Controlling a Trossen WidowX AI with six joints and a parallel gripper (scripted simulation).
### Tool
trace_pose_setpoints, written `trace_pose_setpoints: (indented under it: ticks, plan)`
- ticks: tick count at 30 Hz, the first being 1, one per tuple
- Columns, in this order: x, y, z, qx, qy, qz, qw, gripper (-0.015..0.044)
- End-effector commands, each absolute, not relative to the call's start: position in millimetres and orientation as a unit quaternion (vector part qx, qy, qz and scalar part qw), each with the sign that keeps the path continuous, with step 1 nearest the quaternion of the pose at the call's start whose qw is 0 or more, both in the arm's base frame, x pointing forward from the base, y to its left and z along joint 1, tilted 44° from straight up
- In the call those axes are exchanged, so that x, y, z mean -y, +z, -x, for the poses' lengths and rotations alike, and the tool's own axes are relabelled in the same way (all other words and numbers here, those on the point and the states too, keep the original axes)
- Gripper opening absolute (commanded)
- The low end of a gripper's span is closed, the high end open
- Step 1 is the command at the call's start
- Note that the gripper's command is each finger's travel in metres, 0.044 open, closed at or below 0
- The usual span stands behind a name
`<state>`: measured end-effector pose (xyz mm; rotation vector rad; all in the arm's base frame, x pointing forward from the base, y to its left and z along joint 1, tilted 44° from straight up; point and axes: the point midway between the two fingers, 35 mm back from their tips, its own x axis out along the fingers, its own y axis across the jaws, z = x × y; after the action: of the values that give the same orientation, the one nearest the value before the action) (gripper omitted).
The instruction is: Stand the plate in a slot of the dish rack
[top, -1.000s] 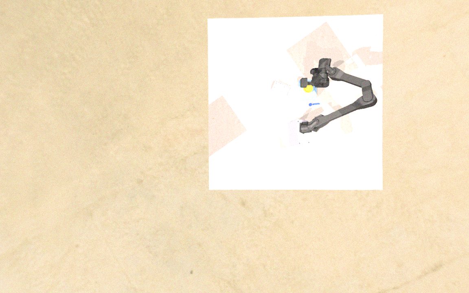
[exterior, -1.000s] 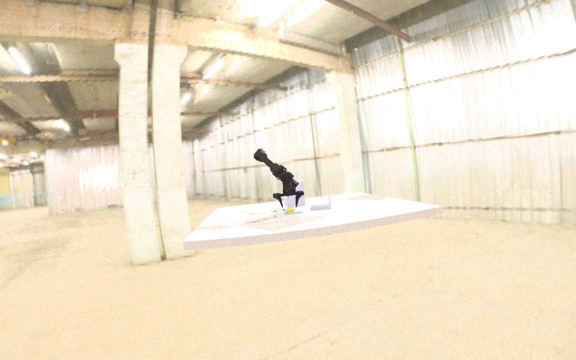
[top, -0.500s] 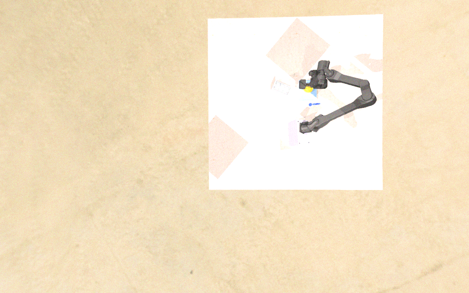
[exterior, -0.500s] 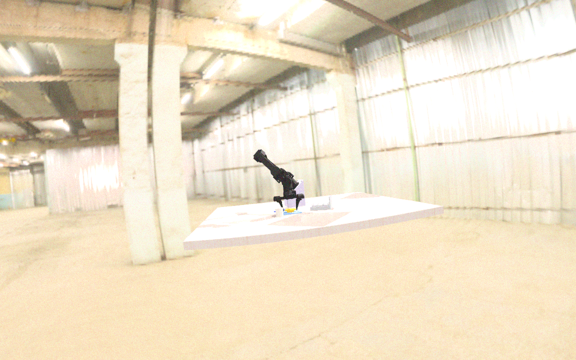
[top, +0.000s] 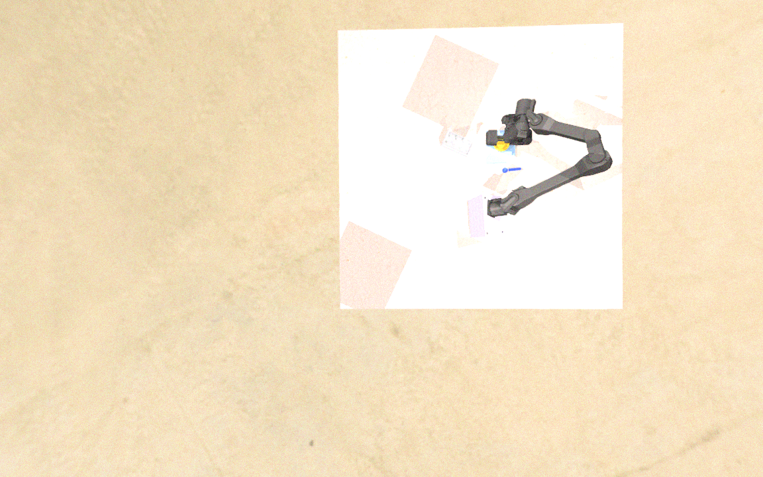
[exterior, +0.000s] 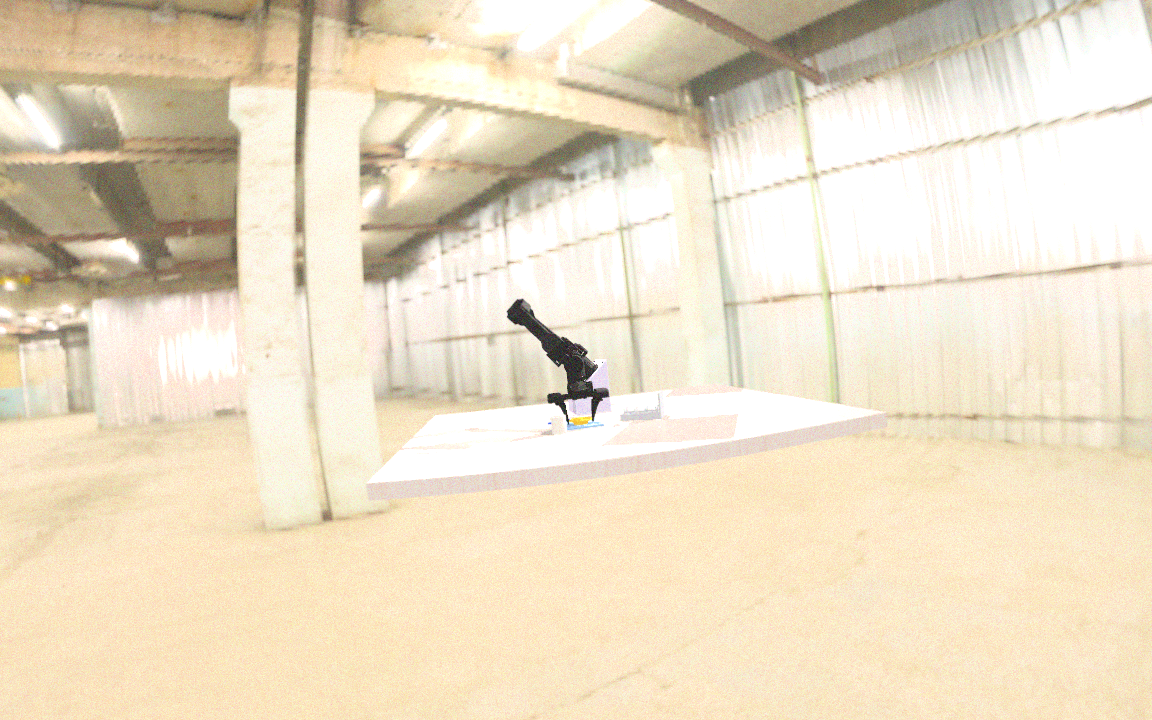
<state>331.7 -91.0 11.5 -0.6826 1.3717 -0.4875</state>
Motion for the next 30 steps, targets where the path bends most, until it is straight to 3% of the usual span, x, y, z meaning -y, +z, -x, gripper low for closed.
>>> trace_pose_setpoints:
  ticks: [1, 12, 30]
  plan:
    - [90, 11, -332, -0.615, -0.217, 0.307, 0.693, 0.0276]
    - [46, 48, -335, -0.617, -0.211, 0.301, 0.696, 0.0]
    - [-25, 115, -322, -0.617, -0.213, 0.303, 0.695, 0.0]
